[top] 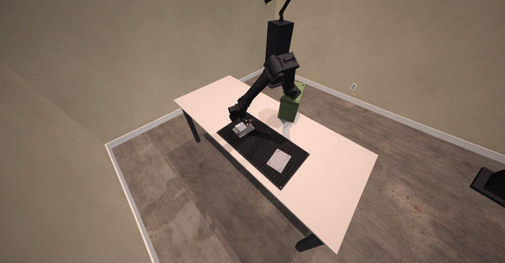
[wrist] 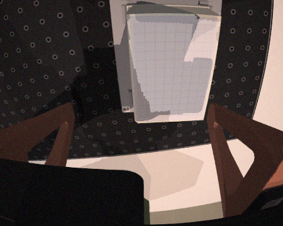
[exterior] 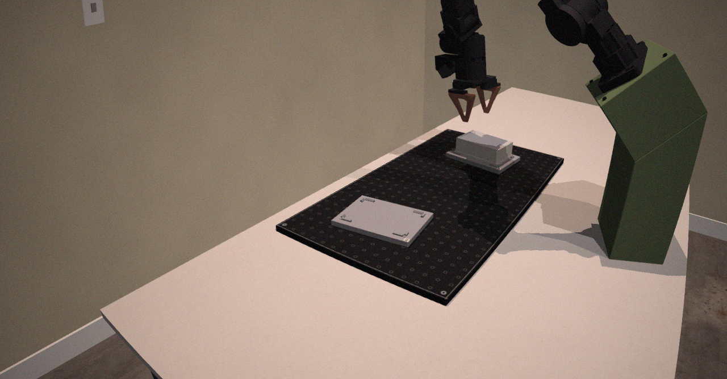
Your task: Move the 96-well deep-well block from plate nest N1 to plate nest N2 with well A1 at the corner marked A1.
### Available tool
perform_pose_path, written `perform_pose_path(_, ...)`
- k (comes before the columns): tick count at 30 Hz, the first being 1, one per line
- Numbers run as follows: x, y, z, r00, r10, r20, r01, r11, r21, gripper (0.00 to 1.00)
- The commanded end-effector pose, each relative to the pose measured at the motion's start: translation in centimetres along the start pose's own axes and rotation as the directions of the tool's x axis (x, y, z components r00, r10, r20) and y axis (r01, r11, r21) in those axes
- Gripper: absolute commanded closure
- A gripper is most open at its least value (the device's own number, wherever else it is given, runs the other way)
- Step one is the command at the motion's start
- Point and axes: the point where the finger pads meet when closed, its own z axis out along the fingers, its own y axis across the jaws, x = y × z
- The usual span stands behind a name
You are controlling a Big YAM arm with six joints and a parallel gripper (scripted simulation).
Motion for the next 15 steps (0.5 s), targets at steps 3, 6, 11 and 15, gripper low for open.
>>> perform_pose_path(3, 0.0, -2.5, 0.8, 0.998, -0.032, 0.061, 0.032, 0.999, 0.002, 0.00)
perform_pose_path(6, 1.0, -3.7, 1.5, 0.994, -0.038, 0.099, 0.039, 0.999, -0.014, 0.00)
perform_pose_path(11, 0.8, -3.1, 2.3, 0.993, -0.065, 0.095, 0.068, 0.997, -0.027, 0.00)
perform_pose_path(15, -0.8, -2.9, 1.1, 0.988, -0.087, 0.129, 0.090, 0.996, -0.013, 0.00)
